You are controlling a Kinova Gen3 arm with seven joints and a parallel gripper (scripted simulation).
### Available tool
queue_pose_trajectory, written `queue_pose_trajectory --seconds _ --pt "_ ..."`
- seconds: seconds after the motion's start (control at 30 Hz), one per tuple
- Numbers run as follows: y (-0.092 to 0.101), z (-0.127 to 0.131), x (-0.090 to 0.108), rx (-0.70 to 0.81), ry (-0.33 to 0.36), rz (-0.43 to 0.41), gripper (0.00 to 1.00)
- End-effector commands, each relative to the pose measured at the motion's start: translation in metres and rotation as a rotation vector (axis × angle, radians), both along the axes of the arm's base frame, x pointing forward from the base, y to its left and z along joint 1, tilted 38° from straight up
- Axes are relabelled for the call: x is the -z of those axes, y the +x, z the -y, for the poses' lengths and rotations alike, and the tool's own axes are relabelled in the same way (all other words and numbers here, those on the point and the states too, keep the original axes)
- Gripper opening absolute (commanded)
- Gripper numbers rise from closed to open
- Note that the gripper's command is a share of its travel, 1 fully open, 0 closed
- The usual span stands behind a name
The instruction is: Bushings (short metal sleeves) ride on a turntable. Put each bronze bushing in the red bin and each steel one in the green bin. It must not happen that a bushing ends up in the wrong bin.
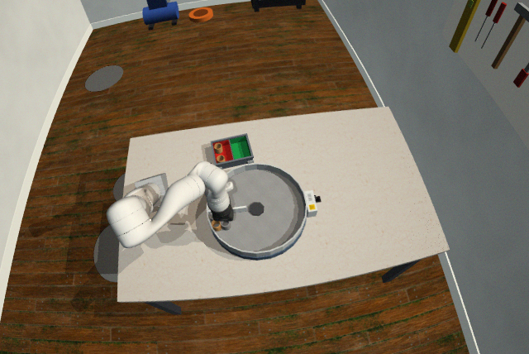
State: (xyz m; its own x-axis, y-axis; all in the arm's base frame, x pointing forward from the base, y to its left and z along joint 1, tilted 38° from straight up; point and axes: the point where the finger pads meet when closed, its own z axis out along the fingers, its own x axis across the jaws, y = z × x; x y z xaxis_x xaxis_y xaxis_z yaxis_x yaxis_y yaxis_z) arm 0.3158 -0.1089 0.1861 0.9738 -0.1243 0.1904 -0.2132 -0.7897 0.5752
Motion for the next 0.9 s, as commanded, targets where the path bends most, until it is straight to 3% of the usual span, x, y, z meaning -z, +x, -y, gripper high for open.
queue_pose_trajectory --seconds 0.0,0.67,0.83,0.87 --pt "0.0 0.003 -0.003 0.0 -0.005 0.0 0.45" --pt "0.0 0.003 -0.003 0.0 -0.005 0.0 0.45" --pt "0.014 -0.054 -0.011 0.001 0.001 0.003 0.45" --pt "0.014 -0.054 -0.011 0.001 0.001 0.003 0.45"
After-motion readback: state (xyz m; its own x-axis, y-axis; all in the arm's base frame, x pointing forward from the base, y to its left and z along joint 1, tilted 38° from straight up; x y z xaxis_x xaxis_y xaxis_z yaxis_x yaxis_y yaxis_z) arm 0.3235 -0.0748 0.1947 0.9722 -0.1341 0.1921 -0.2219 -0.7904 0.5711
